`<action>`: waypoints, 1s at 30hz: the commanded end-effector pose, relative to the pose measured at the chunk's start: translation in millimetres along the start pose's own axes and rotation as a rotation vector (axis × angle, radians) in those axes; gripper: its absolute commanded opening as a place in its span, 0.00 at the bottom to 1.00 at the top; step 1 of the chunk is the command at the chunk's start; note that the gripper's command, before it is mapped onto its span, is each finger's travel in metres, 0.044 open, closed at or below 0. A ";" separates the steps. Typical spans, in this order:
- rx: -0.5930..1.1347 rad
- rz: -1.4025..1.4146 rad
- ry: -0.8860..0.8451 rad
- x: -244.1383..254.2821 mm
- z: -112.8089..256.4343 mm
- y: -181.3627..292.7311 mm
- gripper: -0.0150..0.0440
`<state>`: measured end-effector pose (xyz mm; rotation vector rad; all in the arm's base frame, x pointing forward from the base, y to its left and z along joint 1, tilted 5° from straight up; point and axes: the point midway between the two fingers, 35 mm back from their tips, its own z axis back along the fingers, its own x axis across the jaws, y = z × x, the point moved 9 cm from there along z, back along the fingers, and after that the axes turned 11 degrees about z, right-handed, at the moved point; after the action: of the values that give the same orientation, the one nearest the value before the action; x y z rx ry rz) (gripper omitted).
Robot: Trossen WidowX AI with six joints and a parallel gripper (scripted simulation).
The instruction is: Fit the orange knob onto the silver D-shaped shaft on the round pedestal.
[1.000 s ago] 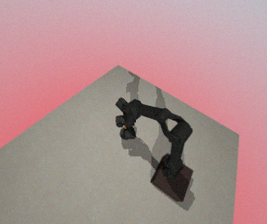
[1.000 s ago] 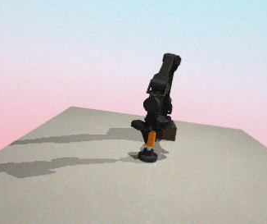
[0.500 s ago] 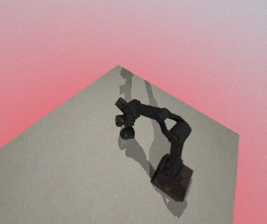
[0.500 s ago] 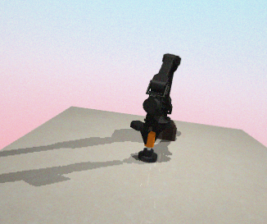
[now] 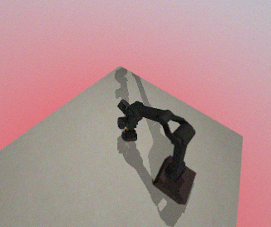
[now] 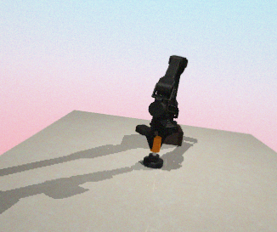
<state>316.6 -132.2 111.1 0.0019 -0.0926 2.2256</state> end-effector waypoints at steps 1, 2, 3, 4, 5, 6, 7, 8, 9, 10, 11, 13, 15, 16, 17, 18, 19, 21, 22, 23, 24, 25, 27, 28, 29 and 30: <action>0.000 -0.003 0.004 0.0 -0.1 -0.5 0.25; 0.000 -0.003 0.004 0.0 1.0 -0.5 0.25; 0.000 -0.003 0.004 -0.1 1.9 -0.7 0.25; 0.000 -0.003 0.004 -0.3 2.7 -0.9 0.25; 0.000 -0.003 0.005 -0.6 3.3 -1.2 0.25; 0.000 -0.003 0.005 -0.9 4.0 -1.5 0.25; 0.000 -0.003 0.005 -1.1 4.6 -1.7 0.25; 0.000 -0.012 0.005 -1.1 4.7 -1.7 0.25; 0.000 -0.028 0.005 -1.1 4.9 -1.8 0.25; 0.000 -0.057 0.005 -1.2 5.1 -1.8 0.25; -0.001 -0.089 0.005 -1.4 5.3 -2.0 0.25; -0.001 -0.171 0.005 -2.4 5.7 -2.5 0.25; -0.001 -0.212 0.005 -4.2 5.5 -3.1 0.25; -0.001 -0.212 0.005 -4.3 4.9 -3.0 0.25; -0.001 -0.212 0.005 -4.0 4.1 -2.7 0.25; -0.001 -0.212 0.005 -4.0 3.4 -2.7 0.25; -0.001 -0.212 0.005 -4.0 2.7 -2.7 0.25; -0.001 -0.212 0.005 -4.2 1.9 -2.7 0.25; -0.001 -0.212 0.005 -4.3 1.7 -2.7 0.25; -0.001 -0.212 0.005 -4.2 1.7 -2.6 0.25; -0.001 -0.212 0.005 -4.1 1.7 -2.5 0.25; -0.001 -0.212 0.005 -3.9 1.8 -2.4 0.25; -0.001 -0.212 0.005 -3.4 2.1 -2.0 0.25; -0.001 -0.212 0.005 -3.0 2.2 -1.8 0.25; -0.001 -0.212 0.005 -2.4 2.2 -1.4 0.25; -0.001 -0.212 0.005 -1.8 2.5 -1.1 0.25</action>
<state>319.9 -133.4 112.2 0.0106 -0.0884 2.0186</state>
